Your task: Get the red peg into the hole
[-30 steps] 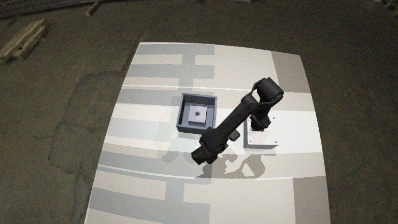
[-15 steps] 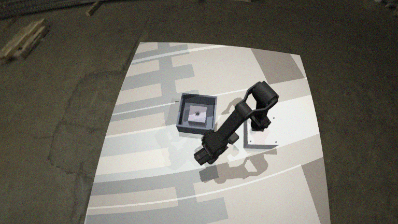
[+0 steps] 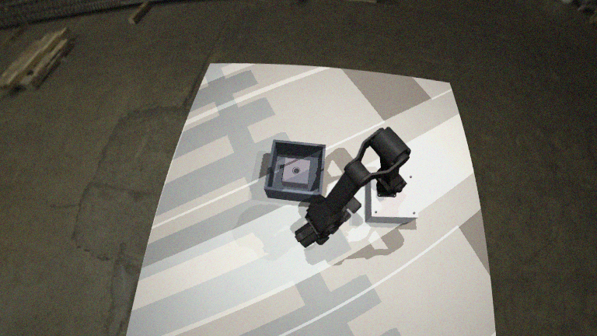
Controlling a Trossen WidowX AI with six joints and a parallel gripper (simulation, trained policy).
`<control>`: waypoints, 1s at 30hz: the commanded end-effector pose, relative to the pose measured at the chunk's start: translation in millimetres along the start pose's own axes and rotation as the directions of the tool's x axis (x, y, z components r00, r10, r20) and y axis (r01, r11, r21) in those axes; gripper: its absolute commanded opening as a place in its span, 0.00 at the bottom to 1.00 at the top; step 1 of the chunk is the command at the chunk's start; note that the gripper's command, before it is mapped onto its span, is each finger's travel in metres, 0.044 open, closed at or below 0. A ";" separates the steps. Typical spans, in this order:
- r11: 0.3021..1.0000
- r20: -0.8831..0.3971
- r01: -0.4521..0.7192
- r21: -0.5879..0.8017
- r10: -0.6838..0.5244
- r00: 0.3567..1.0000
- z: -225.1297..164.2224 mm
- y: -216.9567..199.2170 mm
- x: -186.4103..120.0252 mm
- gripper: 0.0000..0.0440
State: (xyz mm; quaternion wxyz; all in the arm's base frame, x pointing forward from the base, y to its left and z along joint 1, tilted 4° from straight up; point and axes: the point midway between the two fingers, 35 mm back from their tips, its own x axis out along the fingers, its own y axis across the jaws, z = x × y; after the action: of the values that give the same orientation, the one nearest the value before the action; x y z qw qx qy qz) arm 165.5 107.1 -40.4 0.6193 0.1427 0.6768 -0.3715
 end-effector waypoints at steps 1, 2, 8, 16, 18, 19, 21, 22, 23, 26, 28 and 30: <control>1.000 0.031 -0.005 -0.010 0.005 1.000 5.1 0.6 -6.0 0.00; 1.000 0.039 -0.010 -0.011 0.011 0.999 6.6 1.4 -9.1 0.00; 0.999 0.072 -0.033 -0.007 0.034 0.997 15.1 0.5 -30.0 0.00; 0.998 0.108 -0.057 0.001 0.057 0.992 26.5 -5.5 -58.2 0.00; 0.998 0.118 -0.061 0.002 0.060 0.991 30.0 -7.3 -65.0 0.00; 0.998 0.123 -0.063 0.002 0.062 0.990 31.9 -8.3 -68.4 0.00; 0.998 0.133 -0.066 0.004 0.064 0.989 35.7 -10.2 -75.4 0.00; 0.998 0.137 -0.067 0.005 0.066 0.988 37.7 -11.2 -79.0 0.00; 0.998 0.142 -0.069 0.006 0.067 0.988 39.9 -12.2 -82.7 0.00; 0.997 0.156 -0.076 0.014 0.073 0.985 46.7 -15.1 -93.9 0.00; 0.996 0.164 -0.082 0.022 0.078 0.983 51.7 -16.8 -101.5 0.00; 0.995 0.173 -0.091 0.034 0.084 0.981 57.0 -18.2 -109.0 0.00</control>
State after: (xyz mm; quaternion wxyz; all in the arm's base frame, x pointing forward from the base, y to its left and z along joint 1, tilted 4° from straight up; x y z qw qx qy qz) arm 208.1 89.1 56.9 0.6805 0.1472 0.6168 -0.3671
